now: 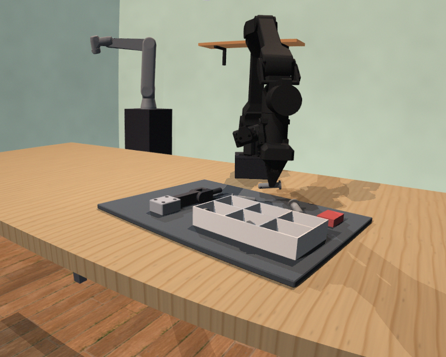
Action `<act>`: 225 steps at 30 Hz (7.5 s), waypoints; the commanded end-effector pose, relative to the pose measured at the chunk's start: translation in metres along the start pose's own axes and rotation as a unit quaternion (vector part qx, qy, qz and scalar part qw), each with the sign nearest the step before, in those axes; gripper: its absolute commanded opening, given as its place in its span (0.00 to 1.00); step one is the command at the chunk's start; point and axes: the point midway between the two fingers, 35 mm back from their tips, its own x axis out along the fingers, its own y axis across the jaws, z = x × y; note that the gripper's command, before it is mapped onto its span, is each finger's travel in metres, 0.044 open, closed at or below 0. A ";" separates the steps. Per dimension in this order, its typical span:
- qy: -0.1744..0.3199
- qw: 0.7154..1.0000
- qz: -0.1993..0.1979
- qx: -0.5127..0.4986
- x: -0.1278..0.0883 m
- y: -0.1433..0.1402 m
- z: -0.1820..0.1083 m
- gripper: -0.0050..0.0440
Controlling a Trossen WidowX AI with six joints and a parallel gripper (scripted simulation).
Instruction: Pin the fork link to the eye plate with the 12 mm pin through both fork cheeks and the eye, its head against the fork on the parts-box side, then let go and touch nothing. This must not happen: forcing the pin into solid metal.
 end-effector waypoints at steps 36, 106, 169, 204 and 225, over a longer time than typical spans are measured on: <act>-0.001 0.971 0.001 0.241 -0.004 0.000 0.000 0.13; -0.001 0.948 0.001 0.319 -0.006 0.020 0.071 0.13; -0.014 0.948 -0.003 0.319 -0.007 0.034 0.116 0.13; -0.046 0.947 -0.014 0.319 -0.007 0.035 0.115 0.13; -0.046 0.947 -0.014 0.319 0.020 0.035 0.115 0.13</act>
